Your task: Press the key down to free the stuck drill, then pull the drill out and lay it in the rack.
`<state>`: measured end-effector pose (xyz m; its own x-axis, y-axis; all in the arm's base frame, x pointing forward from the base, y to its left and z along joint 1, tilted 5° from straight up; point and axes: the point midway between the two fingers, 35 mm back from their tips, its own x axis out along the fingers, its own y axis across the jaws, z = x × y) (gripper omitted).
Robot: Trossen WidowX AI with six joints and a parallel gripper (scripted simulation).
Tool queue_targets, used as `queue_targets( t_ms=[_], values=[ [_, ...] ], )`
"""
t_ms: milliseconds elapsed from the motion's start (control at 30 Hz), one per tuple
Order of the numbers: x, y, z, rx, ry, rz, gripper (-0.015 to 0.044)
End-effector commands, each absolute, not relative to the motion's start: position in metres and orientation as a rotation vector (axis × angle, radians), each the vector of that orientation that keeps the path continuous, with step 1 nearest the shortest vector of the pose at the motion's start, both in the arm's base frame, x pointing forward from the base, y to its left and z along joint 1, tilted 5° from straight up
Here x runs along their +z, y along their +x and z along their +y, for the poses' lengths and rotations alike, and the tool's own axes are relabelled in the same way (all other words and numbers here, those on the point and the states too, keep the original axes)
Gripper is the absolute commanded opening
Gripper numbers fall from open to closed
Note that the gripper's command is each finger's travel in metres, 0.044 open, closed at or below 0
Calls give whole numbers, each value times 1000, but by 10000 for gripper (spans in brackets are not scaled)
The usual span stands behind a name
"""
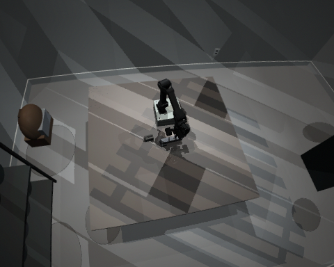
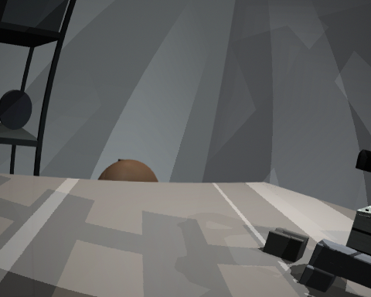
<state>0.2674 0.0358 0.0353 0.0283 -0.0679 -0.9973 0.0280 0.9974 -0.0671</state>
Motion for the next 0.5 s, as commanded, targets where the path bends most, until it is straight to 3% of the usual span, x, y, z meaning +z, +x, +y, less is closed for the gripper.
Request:
queue_targets(
  t_ms=[0, 33, 333, 467],
  values=[
    [18, 259, 34, -75, -38, 1582, 0],
    [17, 259, 34, -75, -38, 1582, 0],
    [91, 269, 40, -75, -38, 1581, 236],
    [83, 272, 38, -65, -52, 1577, 341]
  ],
)
